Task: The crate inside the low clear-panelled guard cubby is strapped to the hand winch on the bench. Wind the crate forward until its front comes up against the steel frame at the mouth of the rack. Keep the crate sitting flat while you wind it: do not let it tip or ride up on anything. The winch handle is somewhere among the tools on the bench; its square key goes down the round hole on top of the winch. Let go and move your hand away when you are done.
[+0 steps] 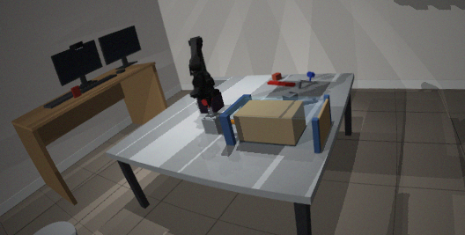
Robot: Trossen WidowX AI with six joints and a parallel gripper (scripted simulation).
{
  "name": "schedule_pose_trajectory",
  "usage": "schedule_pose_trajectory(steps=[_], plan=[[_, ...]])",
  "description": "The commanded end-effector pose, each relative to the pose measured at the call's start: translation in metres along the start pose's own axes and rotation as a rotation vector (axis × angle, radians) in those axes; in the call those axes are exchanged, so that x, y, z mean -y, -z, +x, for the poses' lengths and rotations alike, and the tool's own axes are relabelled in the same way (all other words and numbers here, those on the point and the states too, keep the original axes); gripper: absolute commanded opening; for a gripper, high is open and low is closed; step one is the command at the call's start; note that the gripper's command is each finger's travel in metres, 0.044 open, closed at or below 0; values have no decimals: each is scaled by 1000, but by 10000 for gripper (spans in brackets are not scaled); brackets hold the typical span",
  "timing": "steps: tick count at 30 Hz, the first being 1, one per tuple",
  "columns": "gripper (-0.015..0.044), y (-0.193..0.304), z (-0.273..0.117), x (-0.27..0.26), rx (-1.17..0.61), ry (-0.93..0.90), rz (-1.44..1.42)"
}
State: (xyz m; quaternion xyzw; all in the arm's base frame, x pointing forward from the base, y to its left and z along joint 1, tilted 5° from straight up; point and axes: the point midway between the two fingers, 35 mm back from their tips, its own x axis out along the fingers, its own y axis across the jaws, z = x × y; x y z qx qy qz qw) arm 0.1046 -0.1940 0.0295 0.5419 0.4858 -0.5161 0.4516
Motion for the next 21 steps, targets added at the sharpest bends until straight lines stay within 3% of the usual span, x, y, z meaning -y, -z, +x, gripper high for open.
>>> schedule_pose_trajectory(steps=[1,21], plan=[[0,-10,-1,13,16,33,22],[0,-39,-2,26,19,34,22]])
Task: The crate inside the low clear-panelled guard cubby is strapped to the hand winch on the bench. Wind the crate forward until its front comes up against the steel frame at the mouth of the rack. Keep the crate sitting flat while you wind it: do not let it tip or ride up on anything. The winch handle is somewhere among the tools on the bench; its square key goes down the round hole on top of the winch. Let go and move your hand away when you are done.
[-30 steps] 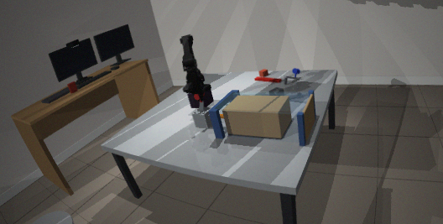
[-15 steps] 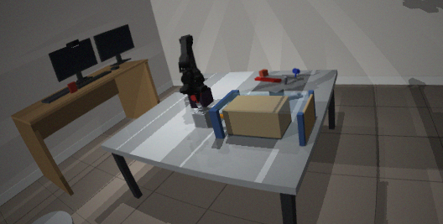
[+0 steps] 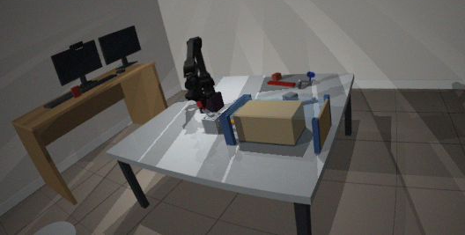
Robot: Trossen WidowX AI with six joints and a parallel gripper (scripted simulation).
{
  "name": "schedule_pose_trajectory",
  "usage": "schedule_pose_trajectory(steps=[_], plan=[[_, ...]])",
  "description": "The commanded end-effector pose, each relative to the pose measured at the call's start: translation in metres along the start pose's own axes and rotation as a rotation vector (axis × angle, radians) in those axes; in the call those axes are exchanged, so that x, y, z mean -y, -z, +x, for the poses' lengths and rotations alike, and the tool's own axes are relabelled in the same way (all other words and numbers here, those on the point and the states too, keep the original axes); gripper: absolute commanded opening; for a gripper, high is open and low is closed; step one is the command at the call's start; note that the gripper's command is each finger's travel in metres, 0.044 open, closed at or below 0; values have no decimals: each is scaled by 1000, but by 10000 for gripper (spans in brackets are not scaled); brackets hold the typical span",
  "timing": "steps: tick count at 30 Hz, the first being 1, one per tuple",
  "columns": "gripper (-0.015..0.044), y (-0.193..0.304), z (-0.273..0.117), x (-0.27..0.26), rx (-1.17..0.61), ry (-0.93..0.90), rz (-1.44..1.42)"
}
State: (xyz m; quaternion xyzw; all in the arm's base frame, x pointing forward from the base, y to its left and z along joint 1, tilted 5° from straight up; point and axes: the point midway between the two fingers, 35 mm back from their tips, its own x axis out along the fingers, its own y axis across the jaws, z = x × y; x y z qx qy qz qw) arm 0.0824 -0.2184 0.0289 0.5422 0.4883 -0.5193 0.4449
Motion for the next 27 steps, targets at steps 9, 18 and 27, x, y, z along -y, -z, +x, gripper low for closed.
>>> schedule_pose_trajectory(steps=[9,18,27], plan=[[0,-27,-2,9,26,22,15],[0,-40,-3,10,27,22,15],[0,-55,-3,9,28,22,15]])
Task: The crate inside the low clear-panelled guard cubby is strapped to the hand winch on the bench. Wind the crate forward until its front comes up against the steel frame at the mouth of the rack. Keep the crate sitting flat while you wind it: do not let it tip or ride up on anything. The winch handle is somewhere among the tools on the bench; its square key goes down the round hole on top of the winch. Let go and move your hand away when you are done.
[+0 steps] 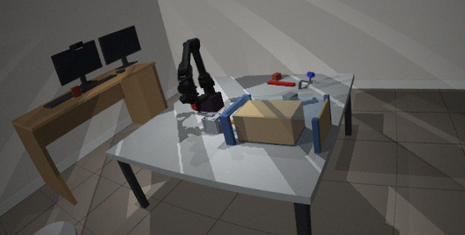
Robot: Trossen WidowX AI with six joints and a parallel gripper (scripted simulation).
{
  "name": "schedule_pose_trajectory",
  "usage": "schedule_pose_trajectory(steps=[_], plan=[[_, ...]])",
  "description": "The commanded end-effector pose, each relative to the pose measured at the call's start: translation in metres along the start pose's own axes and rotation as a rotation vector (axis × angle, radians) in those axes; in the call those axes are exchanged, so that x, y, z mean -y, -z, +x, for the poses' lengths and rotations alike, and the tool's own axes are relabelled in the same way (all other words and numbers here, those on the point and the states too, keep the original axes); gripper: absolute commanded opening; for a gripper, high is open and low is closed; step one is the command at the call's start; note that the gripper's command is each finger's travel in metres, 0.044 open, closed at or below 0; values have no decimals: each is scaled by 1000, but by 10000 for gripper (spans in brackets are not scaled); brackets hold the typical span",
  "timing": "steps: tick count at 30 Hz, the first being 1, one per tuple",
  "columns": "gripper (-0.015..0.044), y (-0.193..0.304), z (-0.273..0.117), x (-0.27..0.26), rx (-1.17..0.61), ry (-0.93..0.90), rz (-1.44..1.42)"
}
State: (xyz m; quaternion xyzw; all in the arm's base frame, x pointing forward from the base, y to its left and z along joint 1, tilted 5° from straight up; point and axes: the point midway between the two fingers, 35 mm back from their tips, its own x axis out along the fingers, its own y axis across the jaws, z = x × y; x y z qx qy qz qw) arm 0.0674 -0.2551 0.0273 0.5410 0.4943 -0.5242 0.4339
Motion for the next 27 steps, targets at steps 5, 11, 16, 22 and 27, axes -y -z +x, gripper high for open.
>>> schedule_pose_trajectory(steps=[5,11,16,22,27], plan=[[0,-24,-3,-3,38,-2,6],[0,-35,-4,-7,39,-2,6],[0,-46,-5,-12,40,-3,6],[0,-55,-5,-17,41,-3,6],[0,-61,-6,-22,42,-4,6]])
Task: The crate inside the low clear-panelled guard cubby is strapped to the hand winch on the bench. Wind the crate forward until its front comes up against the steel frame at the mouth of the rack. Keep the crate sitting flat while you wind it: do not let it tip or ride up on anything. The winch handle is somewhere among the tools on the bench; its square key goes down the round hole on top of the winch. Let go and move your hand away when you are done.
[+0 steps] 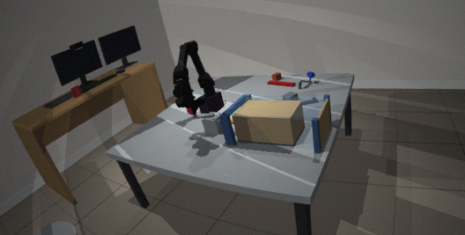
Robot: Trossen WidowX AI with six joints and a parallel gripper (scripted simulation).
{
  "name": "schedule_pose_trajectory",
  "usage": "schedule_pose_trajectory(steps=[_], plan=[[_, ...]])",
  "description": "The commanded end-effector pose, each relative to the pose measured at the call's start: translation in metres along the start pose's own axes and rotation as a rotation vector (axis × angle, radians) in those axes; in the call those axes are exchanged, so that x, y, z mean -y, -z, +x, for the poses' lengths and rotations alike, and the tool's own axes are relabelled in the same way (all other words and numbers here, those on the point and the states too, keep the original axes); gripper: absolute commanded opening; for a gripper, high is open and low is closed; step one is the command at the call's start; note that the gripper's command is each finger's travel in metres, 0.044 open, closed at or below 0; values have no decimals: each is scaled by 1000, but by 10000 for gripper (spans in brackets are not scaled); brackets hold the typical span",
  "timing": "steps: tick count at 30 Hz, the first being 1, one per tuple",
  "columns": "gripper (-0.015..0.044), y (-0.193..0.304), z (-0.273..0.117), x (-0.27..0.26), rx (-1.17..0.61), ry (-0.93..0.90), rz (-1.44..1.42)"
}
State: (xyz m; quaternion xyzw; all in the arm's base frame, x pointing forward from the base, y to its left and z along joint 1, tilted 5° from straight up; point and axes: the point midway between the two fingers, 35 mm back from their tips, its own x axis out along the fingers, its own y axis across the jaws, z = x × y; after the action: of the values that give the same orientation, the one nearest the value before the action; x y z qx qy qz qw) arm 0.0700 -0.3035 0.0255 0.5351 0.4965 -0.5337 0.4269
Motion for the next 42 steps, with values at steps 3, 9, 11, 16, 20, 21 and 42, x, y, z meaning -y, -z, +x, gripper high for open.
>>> schedule_pose_trajectory(steps=[3,9,11,16,20,21,42], plan=[[0,-17,-4,-15,34,-28,-3],[0,-23,-4,-22,35,-29,-3],[0,-26,-5,-24,35,-29,-3],[0,-31,-5,-30,36,-29,-3],[0,-34,-6,-36,36,-30,-3],[0,-35,-6,-37,36,-30,-3],[0,-48,-8,-67,37,-33,-3]])
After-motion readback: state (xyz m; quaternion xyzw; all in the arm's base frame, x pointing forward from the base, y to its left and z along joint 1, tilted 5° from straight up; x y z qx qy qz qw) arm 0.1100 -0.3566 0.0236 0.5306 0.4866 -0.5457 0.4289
